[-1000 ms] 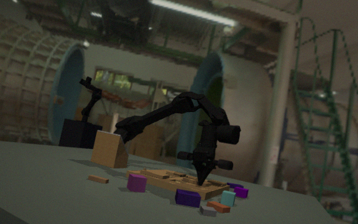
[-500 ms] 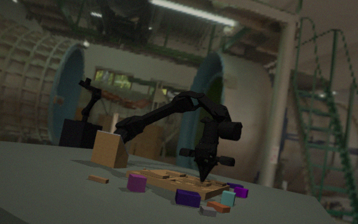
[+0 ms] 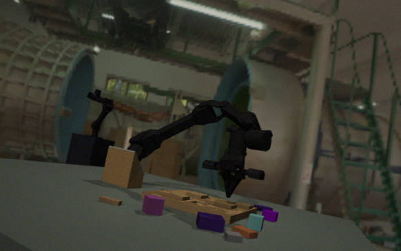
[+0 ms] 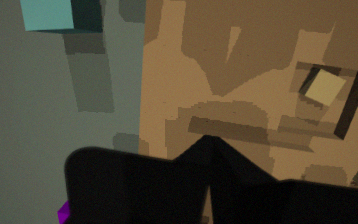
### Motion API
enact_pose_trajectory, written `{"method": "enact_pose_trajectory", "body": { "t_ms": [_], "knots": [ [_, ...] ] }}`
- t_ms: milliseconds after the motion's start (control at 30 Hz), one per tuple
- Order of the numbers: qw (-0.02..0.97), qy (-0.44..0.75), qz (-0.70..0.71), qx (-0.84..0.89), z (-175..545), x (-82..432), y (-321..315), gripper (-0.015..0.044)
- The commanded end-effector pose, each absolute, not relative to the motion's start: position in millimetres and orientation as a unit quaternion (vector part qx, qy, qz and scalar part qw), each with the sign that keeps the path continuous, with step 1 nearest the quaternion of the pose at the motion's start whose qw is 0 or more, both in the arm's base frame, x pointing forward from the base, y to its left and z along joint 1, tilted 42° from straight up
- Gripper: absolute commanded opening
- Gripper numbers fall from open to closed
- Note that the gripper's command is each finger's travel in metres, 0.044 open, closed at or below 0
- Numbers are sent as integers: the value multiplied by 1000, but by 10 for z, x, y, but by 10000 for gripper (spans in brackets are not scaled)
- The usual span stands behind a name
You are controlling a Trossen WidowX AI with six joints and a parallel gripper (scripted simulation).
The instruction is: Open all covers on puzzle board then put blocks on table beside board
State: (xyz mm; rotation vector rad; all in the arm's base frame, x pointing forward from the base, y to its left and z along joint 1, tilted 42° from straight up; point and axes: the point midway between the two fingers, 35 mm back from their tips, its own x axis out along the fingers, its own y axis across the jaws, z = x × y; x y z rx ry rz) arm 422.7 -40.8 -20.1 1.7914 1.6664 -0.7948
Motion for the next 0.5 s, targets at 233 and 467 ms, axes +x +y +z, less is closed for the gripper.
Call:
{"method": "enact_pose_trajectory", "body": {
  "t_ms": [233, 467],
  "knots": [
    [284, 622, -296, 667, -89, 4221, -507, 0],
    [256, 610, -320, 678, -56, 4021, -519, 0]
  ]
}}
